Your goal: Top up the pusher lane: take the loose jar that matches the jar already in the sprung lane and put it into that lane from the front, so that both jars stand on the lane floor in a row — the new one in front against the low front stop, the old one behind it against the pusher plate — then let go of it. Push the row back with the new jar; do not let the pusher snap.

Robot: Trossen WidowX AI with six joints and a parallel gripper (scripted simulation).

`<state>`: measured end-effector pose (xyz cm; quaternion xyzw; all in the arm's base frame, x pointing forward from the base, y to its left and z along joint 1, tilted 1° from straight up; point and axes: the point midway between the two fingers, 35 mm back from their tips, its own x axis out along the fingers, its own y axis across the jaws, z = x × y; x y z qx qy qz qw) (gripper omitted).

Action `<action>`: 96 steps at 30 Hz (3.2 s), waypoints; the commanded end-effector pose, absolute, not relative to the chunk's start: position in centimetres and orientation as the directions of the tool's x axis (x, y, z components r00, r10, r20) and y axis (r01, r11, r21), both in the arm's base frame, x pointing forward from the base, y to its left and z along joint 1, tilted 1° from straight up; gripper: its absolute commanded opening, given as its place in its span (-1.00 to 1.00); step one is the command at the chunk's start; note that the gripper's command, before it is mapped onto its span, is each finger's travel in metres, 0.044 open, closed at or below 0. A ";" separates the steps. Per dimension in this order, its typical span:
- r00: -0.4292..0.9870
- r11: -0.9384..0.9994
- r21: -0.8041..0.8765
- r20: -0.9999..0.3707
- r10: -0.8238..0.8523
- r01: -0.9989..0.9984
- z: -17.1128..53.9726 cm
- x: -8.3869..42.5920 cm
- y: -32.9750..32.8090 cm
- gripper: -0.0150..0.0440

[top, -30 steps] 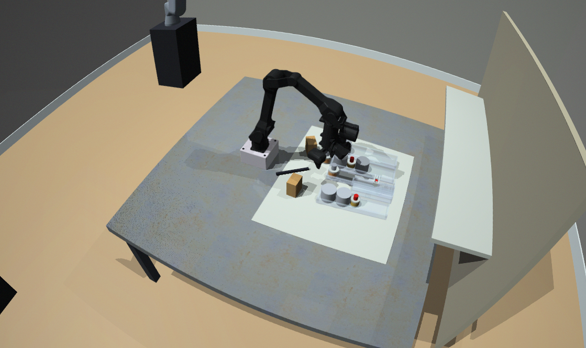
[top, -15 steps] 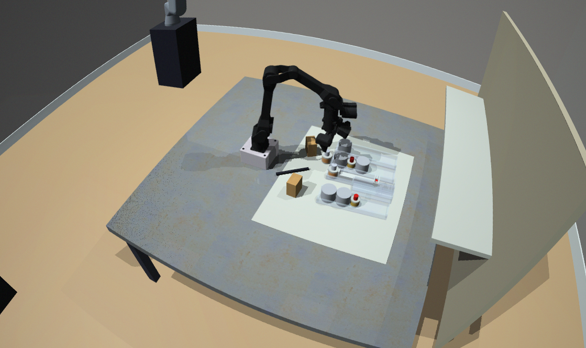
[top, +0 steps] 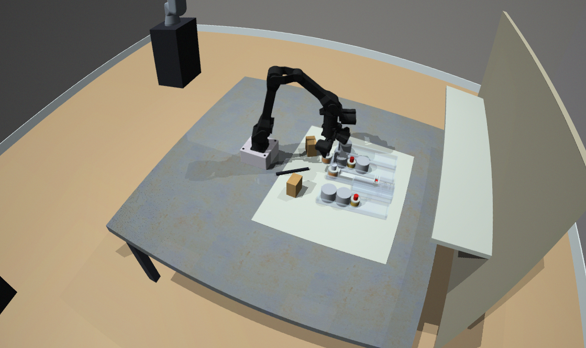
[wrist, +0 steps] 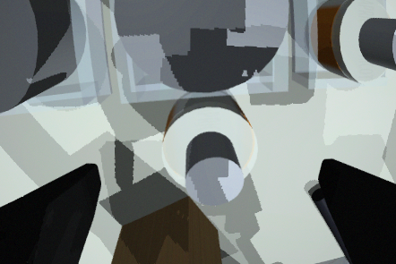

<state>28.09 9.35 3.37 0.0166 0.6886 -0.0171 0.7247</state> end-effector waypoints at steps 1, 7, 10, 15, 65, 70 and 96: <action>0.042 0.999 -0.001 -0.999 -0.003 0.051 2.7 27.9 9.3 1.00; 0.042 0.999 -0.001 -0.999 -0.003 0.051 1.9 28.0 9.3 1.00; 0.042 0.999 -0.001 -0.999 -0.003 0.051 1.4 28.0 9.3 1.00; 0.042 0.999 -0.001 -0.999 -0.003 0.051 0.6 28.0 9.3 1.00; 0.008 1.000 0.013 -1.000 0.013 -0.009 6.1 27.4 10.9 -0.49; 0.031 1.000 0.005 -0.999 0.004 0.029 8.9 28.1 9.7 -0.49; 0.042 1.000 -0.012 -0.999 -0.011 -0.025 5.0 28.1 1.2 -0.49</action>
